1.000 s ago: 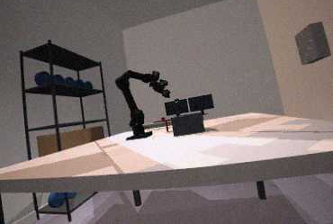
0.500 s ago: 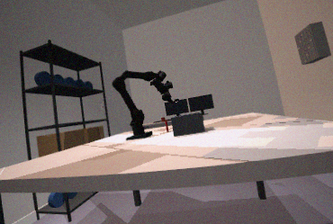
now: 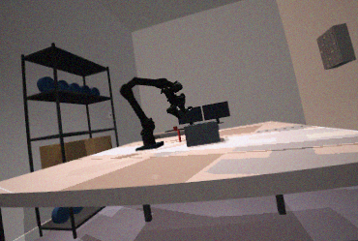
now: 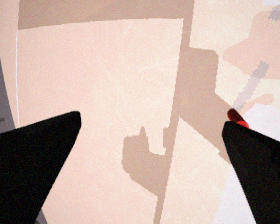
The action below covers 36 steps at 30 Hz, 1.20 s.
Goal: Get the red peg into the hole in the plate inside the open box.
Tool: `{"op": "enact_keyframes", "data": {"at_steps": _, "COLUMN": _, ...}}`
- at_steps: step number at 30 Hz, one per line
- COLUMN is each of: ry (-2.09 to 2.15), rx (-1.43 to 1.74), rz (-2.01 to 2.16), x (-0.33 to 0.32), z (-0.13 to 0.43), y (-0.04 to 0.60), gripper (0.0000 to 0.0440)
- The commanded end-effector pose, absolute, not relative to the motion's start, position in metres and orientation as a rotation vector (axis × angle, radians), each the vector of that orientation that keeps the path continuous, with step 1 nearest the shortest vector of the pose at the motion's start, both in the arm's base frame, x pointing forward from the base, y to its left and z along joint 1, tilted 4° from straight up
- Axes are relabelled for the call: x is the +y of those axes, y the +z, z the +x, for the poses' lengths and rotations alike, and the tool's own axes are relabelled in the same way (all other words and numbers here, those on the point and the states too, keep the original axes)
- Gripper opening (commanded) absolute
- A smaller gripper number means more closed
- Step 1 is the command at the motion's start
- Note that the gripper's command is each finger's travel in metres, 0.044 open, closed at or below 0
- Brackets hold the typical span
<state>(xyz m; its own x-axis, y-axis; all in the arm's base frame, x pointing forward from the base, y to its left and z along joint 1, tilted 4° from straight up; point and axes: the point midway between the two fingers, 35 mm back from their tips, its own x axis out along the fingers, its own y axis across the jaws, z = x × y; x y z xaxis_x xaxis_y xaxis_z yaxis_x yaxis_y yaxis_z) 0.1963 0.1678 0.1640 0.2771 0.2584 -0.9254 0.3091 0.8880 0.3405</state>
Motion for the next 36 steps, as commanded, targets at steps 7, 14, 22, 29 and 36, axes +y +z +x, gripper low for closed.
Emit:
{"op": "enact_keyframes", "data": {"at_steps": 7, "ry": -0.37, "rx": 1.395, "rz": 0.566, "x": 0.129, "z": 0.178, "y": 0.119, "gripper": 0.044}}
{"op": "enact_keyframes", "data": {"at_steps": 14, "ry": -0.513, "rx": 1.402, "rz": 0.614, "x": 0.119, "z": 0.172, "y": 0.088, "gripper": 0.044}}
{"op": "enact_keyframes", "data": {"at_steps": 22, "ry": -0.582, "rx": 1.371, "rz": 0.688, "x": 0.116, "z": 0.173, "y": 0.05, "gripper": 0.044}}
{"op": "enact_keyframes", "data": {"at_steps": 29, "ry": -0.62, "rx": 1.346, "rz": 0.756, "x": 0.117, "z": 0.172, "y": 0.027, "gripper": 0.0399}}
{"op": "enact_keyframes", "data": {"at_steps": 36, "ry": -0.665, "rx": 1.376, "rz": 0.797, "x": 0.115, "z": 0.167, "y": 0.02, "gripper": 0.022}}
